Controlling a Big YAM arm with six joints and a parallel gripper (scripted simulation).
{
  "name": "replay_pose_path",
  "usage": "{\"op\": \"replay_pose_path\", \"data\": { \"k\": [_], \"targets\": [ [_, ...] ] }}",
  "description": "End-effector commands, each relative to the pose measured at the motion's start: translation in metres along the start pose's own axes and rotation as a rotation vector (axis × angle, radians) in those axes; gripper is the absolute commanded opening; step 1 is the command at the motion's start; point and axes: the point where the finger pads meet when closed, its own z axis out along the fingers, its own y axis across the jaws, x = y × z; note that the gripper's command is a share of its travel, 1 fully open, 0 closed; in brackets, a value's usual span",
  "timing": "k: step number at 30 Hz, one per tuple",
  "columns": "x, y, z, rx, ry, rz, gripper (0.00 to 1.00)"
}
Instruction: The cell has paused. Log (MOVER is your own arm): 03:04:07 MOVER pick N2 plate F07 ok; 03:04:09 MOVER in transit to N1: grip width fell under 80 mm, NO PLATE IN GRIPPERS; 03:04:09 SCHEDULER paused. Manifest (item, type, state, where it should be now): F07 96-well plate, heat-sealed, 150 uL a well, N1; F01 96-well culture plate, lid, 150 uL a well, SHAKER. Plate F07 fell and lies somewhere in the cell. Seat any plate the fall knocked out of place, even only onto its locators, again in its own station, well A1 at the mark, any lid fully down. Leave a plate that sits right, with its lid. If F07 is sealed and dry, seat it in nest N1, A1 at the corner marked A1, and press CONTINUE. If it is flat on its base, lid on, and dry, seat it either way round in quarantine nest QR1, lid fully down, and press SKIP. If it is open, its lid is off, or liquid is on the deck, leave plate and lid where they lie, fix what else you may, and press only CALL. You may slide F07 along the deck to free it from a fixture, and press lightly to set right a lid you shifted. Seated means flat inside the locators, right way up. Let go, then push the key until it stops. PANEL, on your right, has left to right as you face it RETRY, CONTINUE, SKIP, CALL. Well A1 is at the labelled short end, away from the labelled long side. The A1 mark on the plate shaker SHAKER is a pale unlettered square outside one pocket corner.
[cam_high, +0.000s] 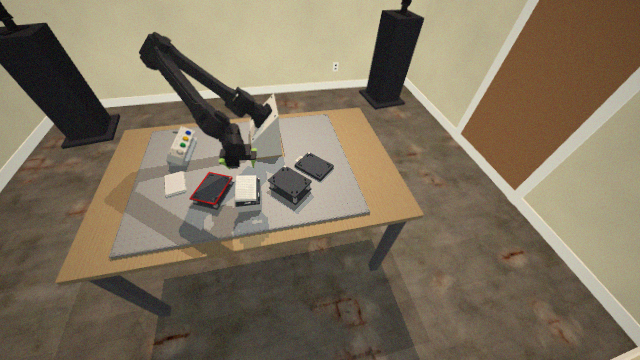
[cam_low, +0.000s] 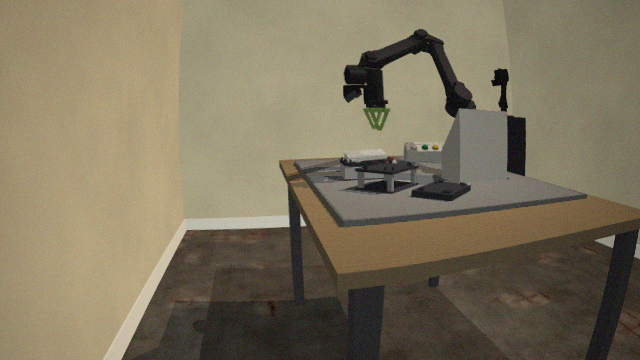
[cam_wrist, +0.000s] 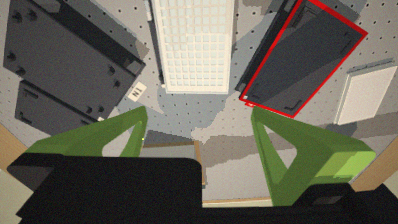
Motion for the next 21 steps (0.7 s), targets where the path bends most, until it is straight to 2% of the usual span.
{"op": "replay_pose_path", "data": {
  "k": [1,3,5,12,15,16,17,18,21],
  "targets": [
    [-0.030,-0.005,0.003,-0.004,-0.032,-0.006,1.00],
    [-0.037,-0.004,0.010,-0.003,-0.031,-0.006,1.00],
    [-0.037,-0.004,0.010,-0.003,-0.031,-0.006,1.00],
    [-0.061,-0.001,0.036,-0.001,-0.029,-0.008,1.00],
    [-0.060,0.002,0.034,-0.002,-0.034,-0.018,1.00],
    [-0.050,0.005,0.026,-0.003,-0.042,-0.044,1.00],
    [-0.047,0.006,0.026,-0.002,-0.034,-0.052,1.00],
    [-0.053,0.003,0.025,-0.003,-0.042,-0.040,1.00],
    [-0.054,0.003,0.031,-0.003,-0.030,-0.021,1.00]
  ]
}}
